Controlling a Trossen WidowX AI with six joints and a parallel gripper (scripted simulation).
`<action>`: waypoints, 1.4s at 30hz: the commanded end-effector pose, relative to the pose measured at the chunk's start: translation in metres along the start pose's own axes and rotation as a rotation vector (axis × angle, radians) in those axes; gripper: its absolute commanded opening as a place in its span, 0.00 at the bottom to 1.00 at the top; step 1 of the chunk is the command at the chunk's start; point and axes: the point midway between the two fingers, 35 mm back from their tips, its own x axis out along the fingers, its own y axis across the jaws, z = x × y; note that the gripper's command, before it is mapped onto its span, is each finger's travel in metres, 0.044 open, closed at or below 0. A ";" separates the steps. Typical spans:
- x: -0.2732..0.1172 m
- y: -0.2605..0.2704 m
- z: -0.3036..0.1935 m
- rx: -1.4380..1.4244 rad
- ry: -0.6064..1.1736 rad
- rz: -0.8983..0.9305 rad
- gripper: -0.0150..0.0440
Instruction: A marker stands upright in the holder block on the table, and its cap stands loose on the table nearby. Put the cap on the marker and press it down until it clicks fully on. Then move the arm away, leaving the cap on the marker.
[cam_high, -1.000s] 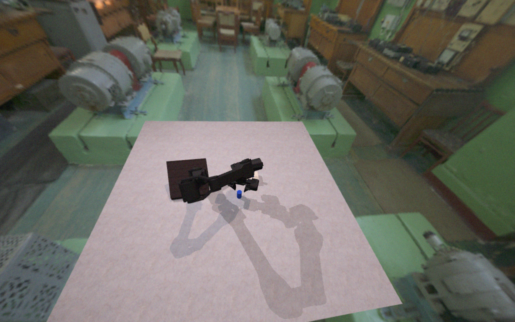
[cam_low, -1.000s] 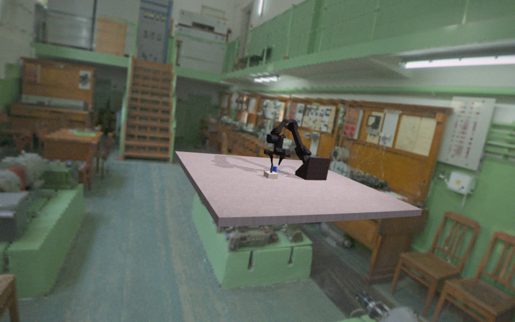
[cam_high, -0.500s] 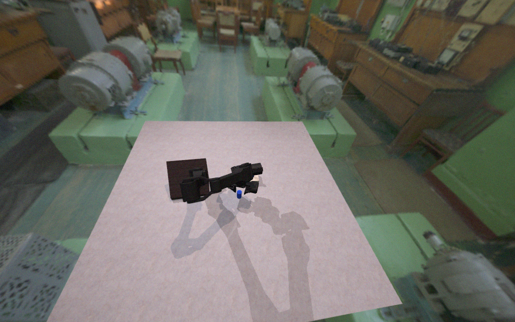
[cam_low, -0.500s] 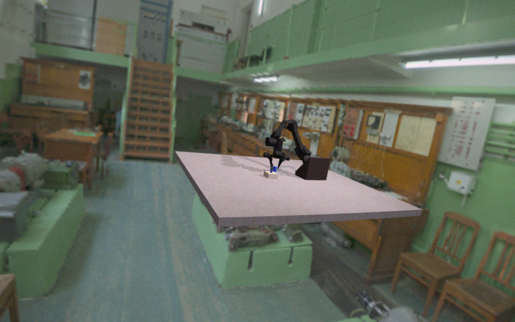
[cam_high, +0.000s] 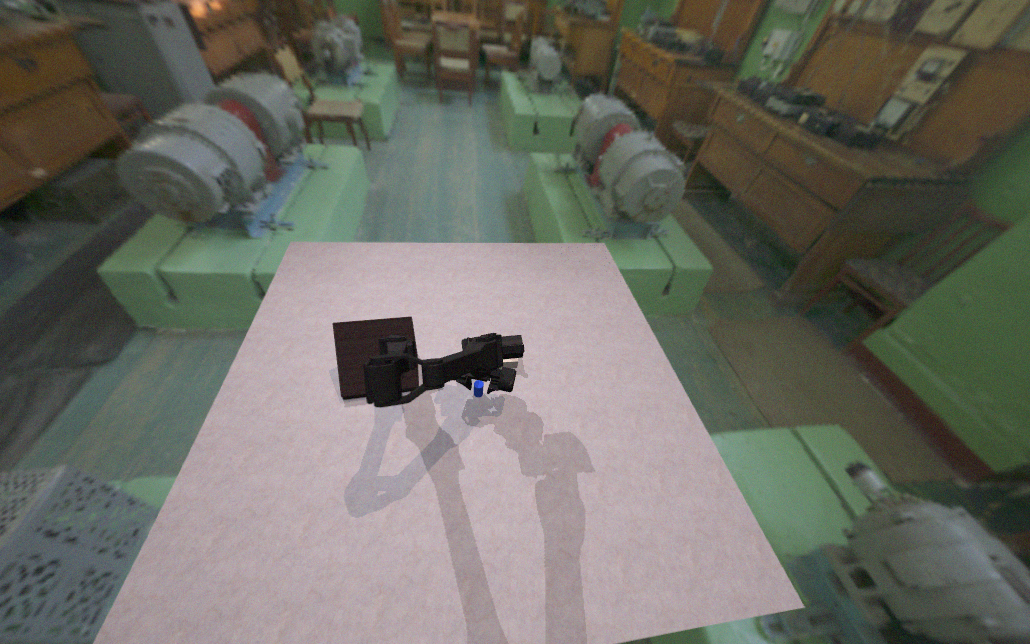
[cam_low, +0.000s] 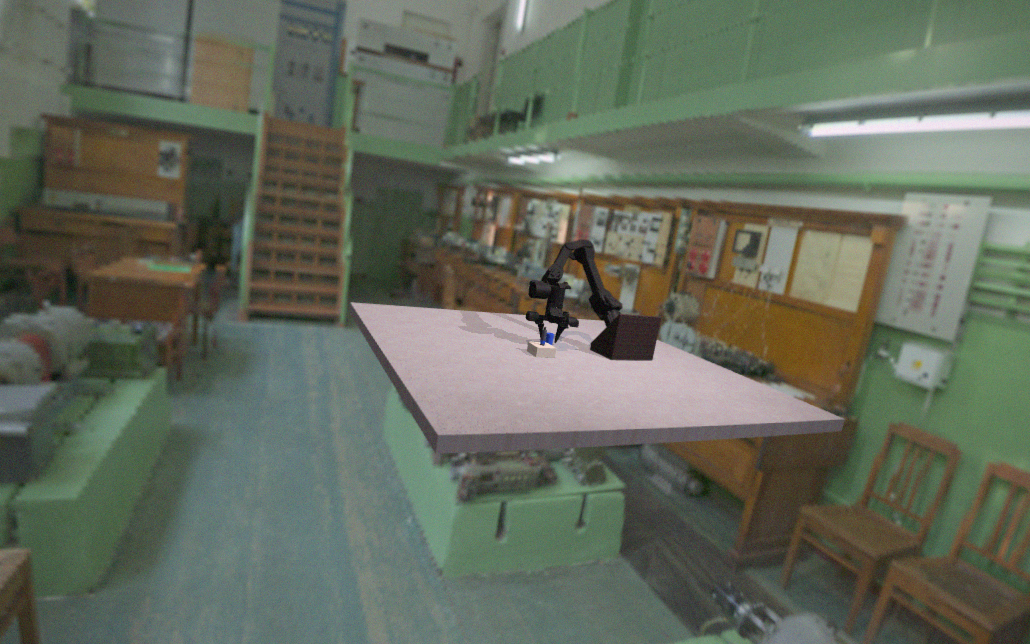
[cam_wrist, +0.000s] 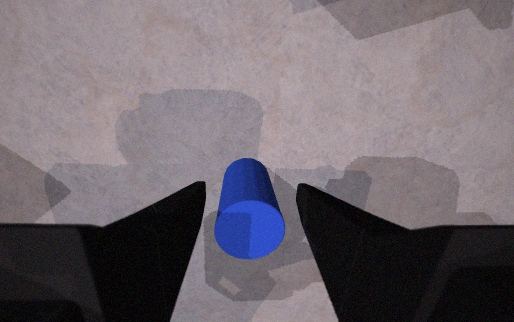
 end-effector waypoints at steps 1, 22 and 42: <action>0.004 0.002 0.000 -0.009 0.008 0.004 0.61; -0.009 0.001 0.002 -0.009 0.004 0.006 0.25; -0.053 0.002 0.002 -0.009 0.005 0.006 0.25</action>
